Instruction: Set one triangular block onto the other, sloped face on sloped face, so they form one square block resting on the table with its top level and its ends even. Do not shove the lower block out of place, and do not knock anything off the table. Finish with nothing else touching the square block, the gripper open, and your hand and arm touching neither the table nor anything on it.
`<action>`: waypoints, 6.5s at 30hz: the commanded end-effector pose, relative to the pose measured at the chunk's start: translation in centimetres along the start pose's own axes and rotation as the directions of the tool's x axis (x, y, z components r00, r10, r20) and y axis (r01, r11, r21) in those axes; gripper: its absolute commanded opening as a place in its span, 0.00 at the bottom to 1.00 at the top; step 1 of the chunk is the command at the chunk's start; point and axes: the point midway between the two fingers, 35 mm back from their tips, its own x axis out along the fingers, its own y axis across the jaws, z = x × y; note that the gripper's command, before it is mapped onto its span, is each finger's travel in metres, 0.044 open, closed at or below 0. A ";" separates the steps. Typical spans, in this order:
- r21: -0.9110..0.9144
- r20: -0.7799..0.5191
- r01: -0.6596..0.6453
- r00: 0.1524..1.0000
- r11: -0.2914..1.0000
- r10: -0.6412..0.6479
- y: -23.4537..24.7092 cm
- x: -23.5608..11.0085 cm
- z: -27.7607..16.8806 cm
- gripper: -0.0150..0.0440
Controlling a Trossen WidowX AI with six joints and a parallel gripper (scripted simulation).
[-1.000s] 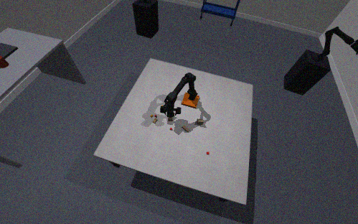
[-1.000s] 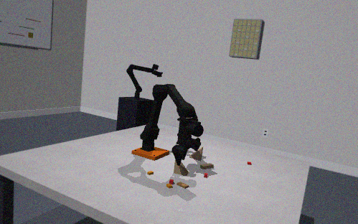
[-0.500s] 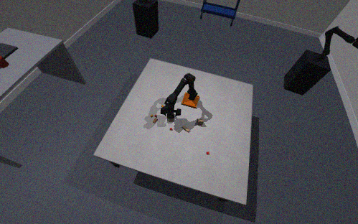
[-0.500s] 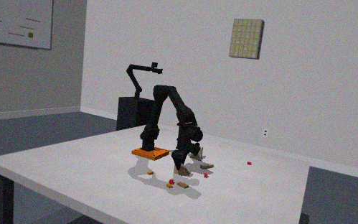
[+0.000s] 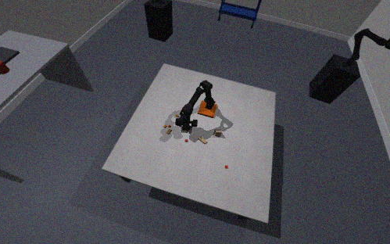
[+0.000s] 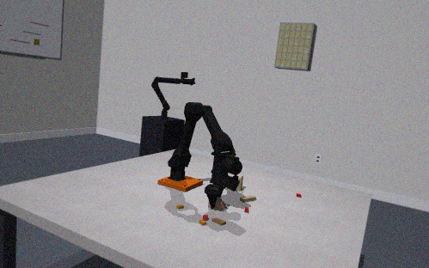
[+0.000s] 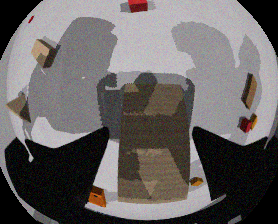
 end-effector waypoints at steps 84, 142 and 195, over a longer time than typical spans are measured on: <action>0.966 0.000 0.002 1.000 0.259 -0.007 -0.2 -2.6 -0.1 0.25; 0.795 -0.003 -0.002 1.000 -0.607 -0.007 -0.2 -2.6 -0.2 0.25; 0.795 -0.003 -0.002 1.000 -0.607 -0.007 -0.2 -2.6 -0.2 0.25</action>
